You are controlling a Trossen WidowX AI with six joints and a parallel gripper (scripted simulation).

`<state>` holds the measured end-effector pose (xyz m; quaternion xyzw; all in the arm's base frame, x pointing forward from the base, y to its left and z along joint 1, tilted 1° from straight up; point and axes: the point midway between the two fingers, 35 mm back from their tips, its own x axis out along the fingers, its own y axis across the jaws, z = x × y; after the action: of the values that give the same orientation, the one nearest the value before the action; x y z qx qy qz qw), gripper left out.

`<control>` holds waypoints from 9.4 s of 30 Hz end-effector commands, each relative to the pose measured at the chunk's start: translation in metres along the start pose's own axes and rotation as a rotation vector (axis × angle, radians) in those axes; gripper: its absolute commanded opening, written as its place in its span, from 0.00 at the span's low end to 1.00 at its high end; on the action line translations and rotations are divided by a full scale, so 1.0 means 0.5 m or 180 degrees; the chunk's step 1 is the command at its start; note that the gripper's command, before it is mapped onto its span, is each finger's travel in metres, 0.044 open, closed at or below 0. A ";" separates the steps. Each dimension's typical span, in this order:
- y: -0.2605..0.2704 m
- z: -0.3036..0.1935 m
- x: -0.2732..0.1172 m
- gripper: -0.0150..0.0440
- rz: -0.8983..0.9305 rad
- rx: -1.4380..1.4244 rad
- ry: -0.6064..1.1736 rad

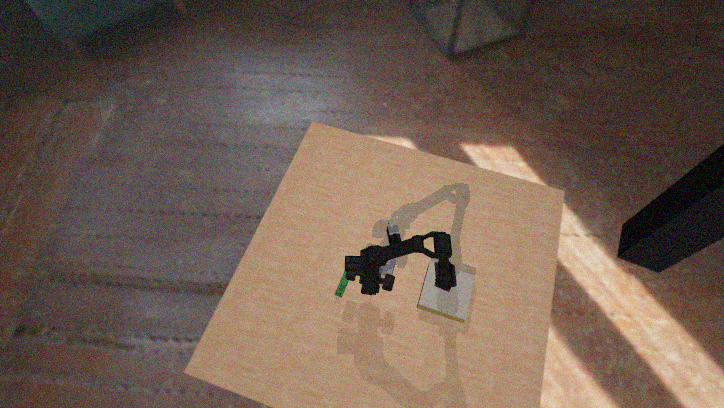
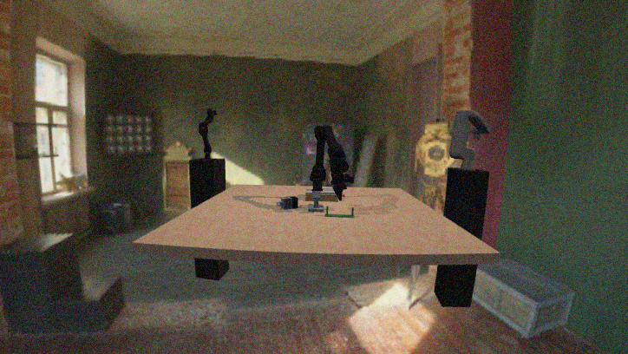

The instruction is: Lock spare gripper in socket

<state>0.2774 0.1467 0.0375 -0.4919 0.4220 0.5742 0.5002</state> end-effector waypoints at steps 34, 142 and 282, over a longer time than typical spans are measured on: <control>-0.003 0.067 0.003 0.25 0.0025 0.0017 0.0013; -0.240 0.181 0.007 0.25 0.0024 0.0319 -0.0004; -0.228 0.039 0.055 0.56 -0.0088 0.0281 0.0104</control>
<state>0.3880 0.1879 0.0216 -0.4834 0.4451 0.5395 0.5265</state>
